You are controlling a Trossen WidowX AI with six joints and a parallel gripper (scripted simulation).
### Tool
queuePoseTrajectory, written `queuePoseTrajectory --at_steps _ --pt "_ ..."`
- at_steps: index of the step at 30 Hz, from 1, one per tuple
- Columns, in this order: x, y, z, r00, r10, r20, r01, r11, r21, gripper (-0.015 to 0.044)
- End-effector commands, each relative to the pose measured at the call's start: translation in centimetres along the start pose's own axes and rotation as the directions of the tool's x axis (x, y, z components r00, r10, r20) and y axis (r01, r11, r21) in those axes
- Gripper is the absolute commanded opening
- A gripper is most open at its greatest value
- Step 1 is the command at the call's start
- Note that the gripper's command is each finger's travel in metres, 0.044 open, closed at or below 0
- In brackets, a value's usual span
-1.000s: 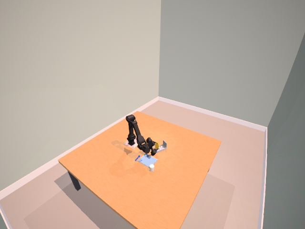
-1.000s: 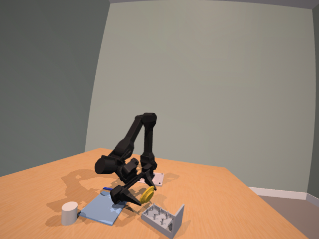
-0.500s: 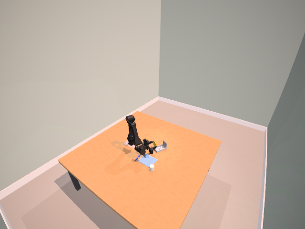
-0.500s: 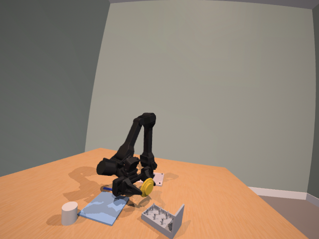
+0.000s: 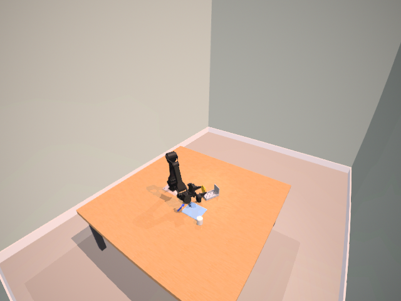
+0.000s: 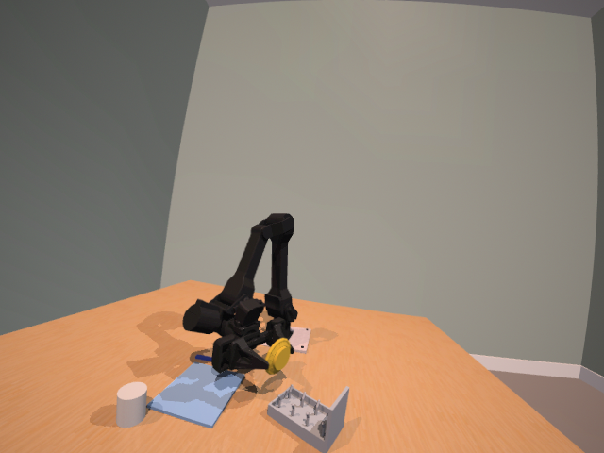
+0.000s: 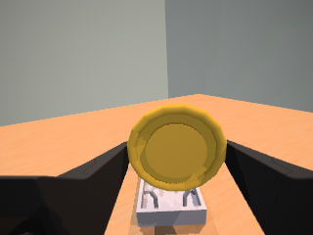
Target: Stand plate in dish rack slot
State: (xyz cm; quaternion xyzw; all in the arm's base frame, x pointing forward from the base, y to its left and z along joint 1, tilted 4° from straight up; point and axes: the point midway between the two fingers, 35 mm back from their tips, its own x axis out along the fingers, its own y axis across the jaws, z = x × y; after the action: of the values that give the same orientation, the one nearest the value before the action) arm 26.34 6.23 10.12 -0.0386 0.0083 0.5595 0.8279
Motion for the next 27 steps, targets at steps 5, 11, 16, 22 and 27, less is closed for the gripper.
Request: queuePoseTrajectory --at_steps 5,11,16,22,27 --pt "0.4 -0.1 -1.1 1.000 0.004 -0.002 -0.004 1.000 0.008 0.0000" --pt "0.7 -0.1 -1.8 1.000 0.004 -0.005 -0.004 1.000 0.009 0.0000" --pt "1.0 -0.1 -2.2 1.000 0.005 -0.007 -0.005 1.000 0.009 0.0000" --pt "1.4 -0.1 -2.6 1.000 0.005 -0.008 -0.005 1.000 0.008 0.0000" --pt "1.9 0.0 -2.7 1.000 0.005 -0.009 -0.005 1.000 0.006 0.0000"
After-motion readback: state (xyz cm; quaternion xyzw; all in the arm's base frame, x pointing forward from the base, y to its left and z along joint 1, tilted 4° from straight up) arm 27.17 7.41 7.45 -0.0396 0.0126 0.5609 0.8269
